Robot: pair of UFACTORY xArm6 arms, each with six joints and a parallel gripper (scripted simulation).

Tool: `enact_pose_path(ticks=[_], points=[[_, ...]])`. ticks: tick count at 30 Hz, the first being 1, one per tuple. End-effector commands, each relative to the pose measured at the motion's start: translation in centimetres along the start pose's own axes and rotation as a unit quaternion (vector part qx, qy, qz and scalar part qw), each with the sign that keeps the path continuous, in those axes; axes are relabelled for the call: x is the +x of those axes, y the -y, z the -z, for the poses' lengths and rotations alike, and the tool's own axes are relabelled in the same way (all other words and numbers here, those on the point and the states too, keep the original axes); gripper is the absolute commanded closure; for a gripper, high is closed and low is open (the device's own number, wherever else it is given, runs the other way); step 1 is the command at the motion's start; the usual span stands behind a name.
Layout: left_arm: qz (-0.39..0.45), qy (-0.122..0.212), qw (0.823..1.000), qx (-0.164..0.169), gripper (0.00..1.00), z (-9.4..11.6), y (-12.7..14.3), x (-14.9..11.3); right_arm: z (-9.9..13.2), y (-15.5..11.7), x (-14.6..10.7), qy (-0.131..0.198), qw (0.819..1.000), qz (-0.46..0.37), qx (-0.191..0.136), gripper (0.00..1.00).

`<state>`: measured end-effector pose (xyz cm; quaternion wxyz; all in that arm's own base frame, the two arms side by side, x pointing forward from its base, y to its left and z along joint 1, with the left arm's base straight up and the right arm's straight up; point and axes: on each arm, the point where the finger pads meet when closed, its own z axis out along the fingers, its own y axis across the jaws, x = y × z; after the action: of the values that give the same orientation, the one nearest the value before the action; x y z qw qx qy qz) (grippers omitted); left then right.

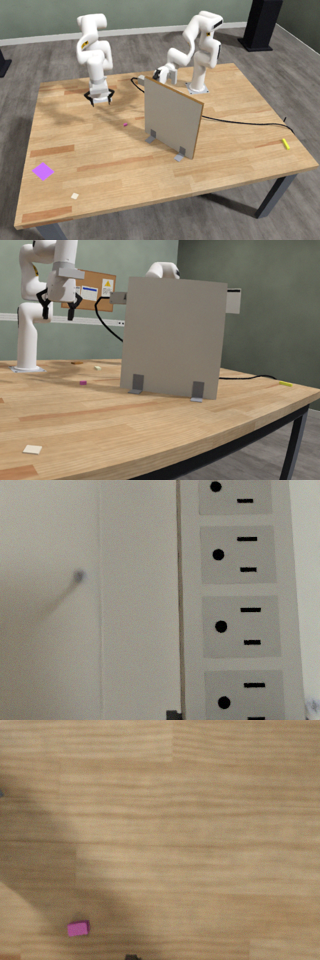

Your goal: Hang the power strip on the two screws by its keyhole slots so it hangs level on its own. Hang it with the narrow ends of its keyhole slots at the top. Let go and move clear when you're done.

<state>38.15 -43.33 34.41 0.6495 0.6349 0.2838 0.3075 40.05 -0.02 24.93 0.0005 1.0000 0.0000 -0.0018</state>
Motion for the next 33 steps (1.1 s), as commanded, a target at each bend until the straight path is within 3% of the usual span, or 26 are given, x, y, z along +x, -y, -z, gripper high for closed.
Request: enact_pose_path(ticks=[1,12,29,33], points=[[0.000,-0.006,1.000,0.001,1.00,0.5,-1.3,-2.2,0.1,0.0,0.1,-0.002,1.000,0.000,0.000,0.00],[0.012,0.011,1.000,0.018,1.00,2.7,-3.8,-8.2,0.1,0.0,0.1,-0.002,1.000,0.000,0.000,0.00],[0.013,0.009,1.000,0.015,1.00,2.3,-3.5,-7.4,0.1,0.0,0.1,-0.002,1.000,0.000,0.000,0.00],[0.010,0.004,1.000,0.012,1.00,1.9,-2.9,-6.2,0.1,0.0,0.1,-0.002,1.000,0.000,0.000,0.00]])
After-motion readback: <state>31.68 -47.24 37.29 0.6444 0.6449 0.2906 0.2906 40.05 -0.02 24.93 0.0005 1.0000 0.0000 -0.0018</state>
